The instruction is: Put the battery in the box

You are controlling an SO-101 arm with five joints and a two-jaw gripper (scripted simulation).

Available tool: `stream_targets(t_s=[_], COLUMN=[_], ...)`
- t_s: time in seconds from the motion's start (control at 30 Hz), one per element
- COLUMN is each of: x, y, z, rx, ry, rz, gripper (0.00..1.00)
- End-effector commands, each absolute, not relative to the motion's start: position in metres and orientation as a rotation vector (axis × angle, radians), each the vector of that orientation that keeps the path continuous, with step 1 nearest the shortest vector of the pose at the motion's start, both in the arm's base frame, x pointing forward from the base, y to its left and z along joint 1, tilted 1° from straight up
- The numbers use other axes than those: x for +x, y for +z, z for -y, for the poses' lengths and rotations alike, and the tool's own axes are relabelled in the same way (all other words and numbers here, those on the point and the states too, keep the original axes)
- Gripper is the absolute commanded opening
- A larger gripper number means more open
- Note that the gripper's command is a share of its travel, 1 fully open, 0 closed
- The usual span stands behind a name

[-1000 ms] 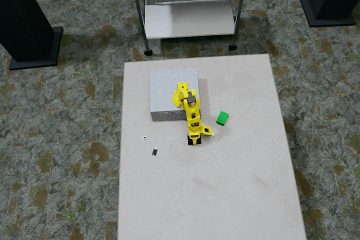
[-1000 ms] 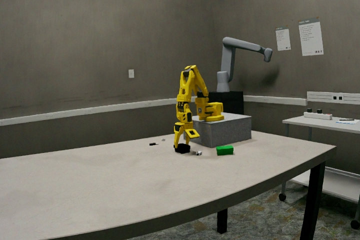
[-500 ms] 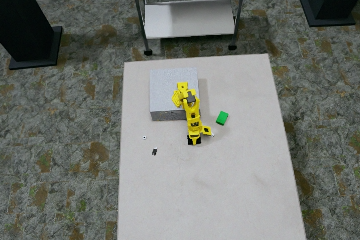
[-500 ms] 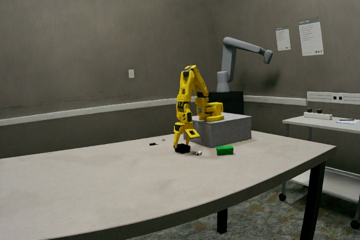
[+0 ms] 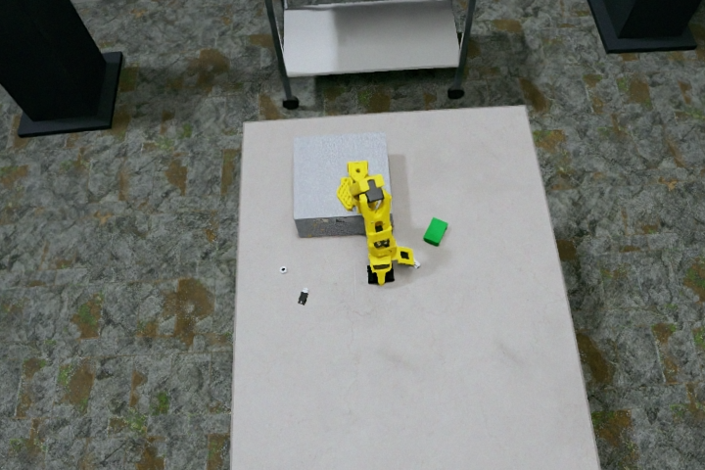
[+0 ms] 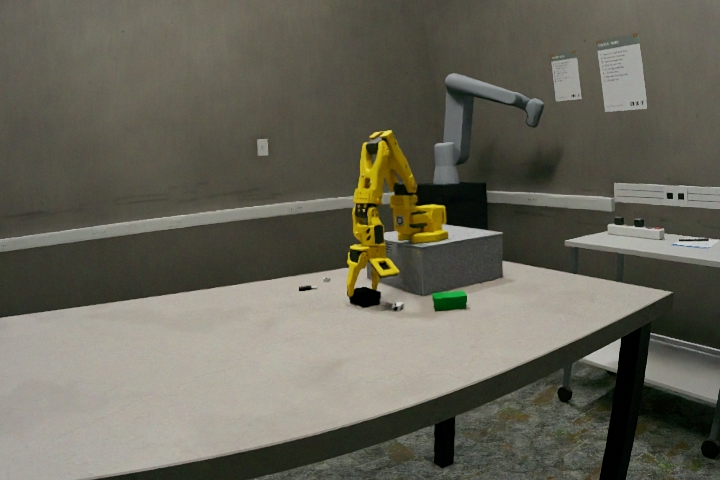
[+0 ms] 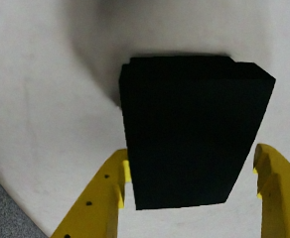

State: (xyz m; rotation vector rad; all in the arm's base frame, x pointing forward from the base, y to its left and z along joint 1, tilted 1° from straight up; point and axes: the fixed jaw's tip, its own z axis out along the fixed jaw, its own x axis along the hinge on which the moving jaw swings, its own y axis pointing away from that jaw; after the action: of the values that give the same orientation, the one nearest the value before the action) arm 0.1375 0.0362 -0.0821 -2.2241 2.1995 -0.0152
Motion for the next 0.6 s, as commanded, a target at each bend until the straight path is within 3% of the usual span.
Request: stream_targets(t_s=[0.0, 0.57], x=[0.137, 0.139], y=[-0.084, -0.072], z=[-0.038, -0.038], rx=[-2.225, -2.226], ry=[-0.011, -0.011], rz=[-2.2, -2.201], gripper=[0.31, 0.31])
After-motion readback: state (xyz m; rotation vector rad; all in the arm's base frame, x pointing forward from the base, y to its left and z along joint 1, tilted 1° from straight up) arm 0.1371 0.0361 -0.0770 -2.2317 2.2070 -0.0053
